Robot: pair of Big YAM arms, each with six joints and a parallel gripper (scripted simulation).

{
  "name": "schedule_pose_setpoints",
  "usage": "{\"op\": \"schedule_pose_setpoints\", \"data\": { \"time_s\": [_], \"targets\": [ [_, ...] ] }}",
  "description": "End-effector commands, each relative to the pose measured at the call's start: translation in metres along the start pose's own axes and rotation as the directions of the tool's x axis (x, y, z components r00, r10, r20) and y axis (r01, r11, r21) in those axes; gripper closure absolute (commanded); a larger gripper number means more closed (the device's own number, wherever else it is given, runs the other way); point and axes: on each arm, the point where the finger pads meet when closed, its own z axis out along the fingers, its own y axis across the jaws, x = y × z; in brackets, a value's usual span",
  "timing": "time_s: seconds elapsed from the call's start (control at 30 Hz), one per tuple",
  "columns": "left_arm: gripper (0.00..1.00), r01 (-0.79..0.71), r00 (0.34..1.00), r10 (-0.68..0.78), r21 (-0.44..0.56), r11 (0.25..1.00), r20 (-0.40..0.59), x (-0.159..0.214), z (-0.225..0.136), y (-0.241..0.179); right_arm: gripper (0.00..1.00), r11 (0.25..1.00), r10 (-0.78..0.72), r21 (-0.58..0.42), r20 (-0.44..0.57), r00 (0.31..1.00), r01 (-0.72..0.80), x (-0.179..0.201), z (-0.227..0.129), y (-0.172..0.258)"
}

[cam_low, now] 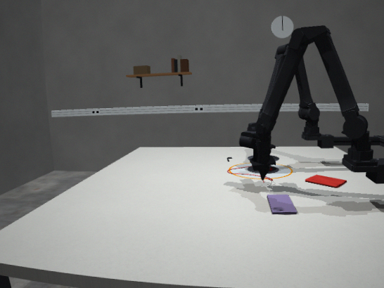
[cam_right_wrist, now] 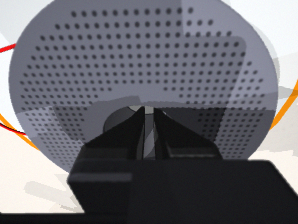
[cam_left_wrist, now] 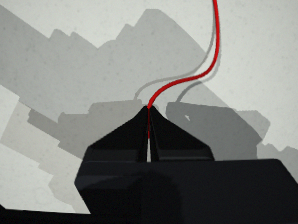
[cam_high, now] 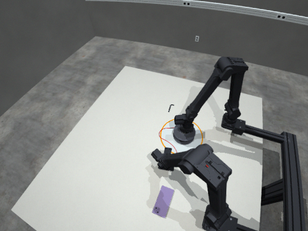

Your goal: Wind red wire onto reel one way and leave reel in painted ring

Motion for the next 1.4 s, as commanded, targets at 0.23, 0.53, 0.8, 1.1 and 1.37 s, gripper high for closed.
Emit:
{"op": "schedule_pose_setpoints", "data": {
  "time_s": [0.23,0.53,0.8,1.1,1.37],
  "targets": [
    [1.0,-0.045,0.999,0.045,-0.005,0.999,-0.003,-0.005,0.003,0.008,1.0,0.985,-0.166,0.041,0.003,0.986,0.165,-0.004,0.005,0.002],
    [1.0,-0.046,0.999,0.046,-0.005,0.999,-0.004,-0.002,0.005,0.007,1.0,0.767,-0.642,0.026,-0.002,0.767,0.641,-0.004,0.005,0.002],
    [1.0,-0.046,0.999,0.046,-0.005,0.999,-0.004,0.0,0.007,0.005,1.0,0.421,-0.907,0.028,0.0,0.421,0.907,-0.004,0.005,0.002],
    [1.0,-0.046,0.999,0.046,-0.005,0.999,-0.004,0.0,0.007,0.005,1.0,-0.029,-0.999,0.022,-0.021,-0.029,0.999,0.005,-0.007,0.007],
    [1.0,-0.05,0.999,0.05,-0.005,0.999,-0.006,0.001,0.007,0.005,0.97,-0.401,-0.915,-0.007,-0.041,-0.401,0.916,0.008,-0.015,0.017]
  ]
}}
